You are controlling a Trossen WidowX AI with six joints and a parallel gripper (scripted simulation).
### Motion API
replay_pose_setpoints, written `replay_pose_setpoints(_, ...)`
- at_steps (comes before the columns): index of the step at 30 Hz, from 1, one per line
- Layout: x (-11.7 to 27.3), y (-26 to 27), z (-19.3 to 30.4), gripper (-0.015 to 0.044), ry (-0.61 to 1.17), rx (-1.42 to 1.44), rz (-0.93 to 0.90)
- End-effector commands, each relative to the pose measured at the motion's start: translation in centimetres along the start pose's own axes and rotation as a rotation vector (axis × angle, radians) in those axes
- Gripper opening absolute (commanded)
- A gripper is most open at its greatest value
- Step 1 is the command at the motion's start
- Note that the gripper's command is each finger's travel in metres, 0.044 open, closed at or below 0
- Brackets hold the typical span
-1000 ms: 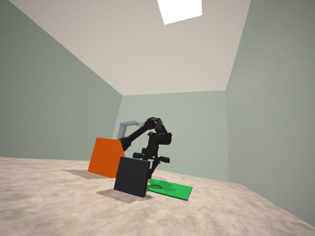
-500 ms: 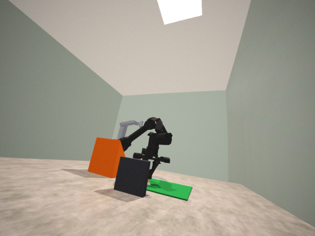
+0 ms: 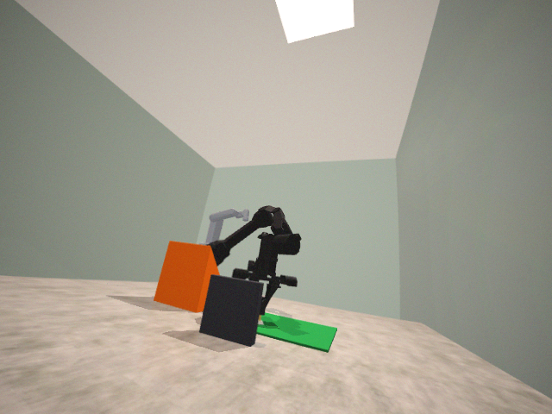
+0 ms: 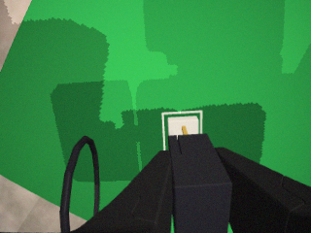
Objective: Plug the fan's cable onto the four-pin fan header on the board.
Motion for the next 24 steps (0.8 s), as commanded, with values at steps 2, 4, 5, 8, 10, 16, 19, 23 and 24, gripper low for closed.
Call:
replay_pose_setpoints(2,-0.18,0.19,-0.16,0.0000,-0.005,-0.008,0.001)
replay_pose_setpoints(4,-0.22,0.20,-0.17,0.0000,-0.005,-0.008,0.001)
replay_pose_setpoints(5,-0.24,0.19,-0.17,0.0000,-0.005,-0.008,0.001)
replay_pose_setpoints(8,-0.30,0.18,-0.16,0.0000,-0.005,-0.008,0.001)
replay_pose_setpoints(10,-0.32,0.17,-0.16,0.0000,-0.005,-0.008,0.001)
replay_pose_setpoints(16,-0.34,0.13,-0.13,0.0000,-0.005,-0.007,0.001)
replay_pose_setpoints(19,-0.34,0.11,-0.12,0.0000,-0.005,-0.007,0.001)
replay_pose_setpoints(23,-0.34,0.08,-0.10,0.0000,-0.005,-0.007,0.001)
replay_pose_setpoints(24,-0.35,0.08,-0.10,0.0000,-0.005,-0.007,0.001)
Point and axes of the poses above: the point midway between the two fingers, 35 mm back from their tips, its own x axis back along the fingers, its own y axis across the jaws, z = x × y, the point moved 3 cm from there along x, back along the fingers, and after that the axes turned 12 degrees about -x, right-handed, at the moved point
